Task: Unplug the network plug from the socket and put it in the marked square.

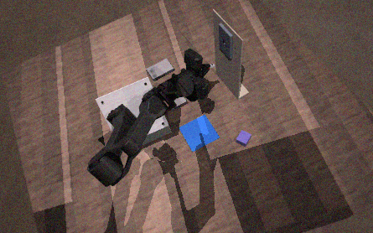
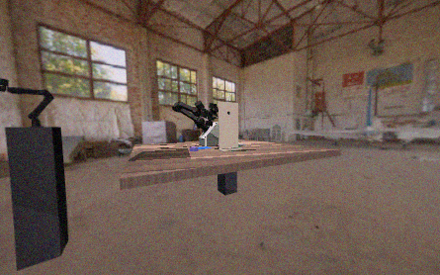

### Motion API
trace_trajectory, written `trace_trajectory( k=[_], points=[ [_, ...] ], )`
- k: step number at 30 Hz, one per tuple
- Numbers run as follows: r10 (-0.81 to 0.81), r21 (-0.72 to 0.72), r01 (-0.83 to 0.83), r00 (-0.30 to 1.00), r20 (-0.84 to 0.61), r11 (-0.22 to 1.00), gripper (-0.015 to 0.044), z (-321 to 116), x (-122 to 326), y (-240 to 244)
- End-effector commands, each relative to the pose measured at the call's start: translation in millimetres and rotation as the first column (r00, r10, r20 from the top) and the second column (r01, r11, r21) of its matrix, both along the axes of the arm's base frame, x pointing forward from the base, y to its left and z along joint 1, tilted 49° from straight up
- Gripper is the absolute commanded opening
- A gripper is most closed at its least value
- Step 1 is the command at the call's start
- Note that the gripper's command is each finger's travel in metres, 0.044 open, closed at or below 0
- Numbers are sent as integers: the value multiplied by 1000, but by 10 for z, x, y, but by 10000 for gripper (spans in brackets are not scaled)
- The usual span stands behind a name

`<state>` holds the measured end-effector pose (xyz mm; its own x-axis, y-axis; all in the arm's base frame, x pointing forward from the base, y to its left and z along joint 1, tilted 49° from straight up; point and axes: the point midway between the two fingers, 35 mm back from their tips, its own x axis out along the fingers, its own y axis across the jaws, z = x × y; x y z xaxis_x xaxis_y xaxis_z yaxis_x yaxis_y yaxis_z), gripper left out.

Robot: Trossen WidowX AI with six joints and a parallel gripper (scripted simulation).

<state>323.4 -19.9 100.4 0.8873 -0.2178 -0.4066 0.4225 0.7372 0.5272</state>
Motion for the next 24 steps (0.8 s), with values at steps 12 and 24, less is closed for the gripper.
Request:
trace_trajectory(
  k=[12,24],
  points=[
    [-172,-83,161,974,-150,983,0,-120,-283,-625],
    [-291,-133,264,920,-264,955,0,-203,-600,-1017]
  ],
)
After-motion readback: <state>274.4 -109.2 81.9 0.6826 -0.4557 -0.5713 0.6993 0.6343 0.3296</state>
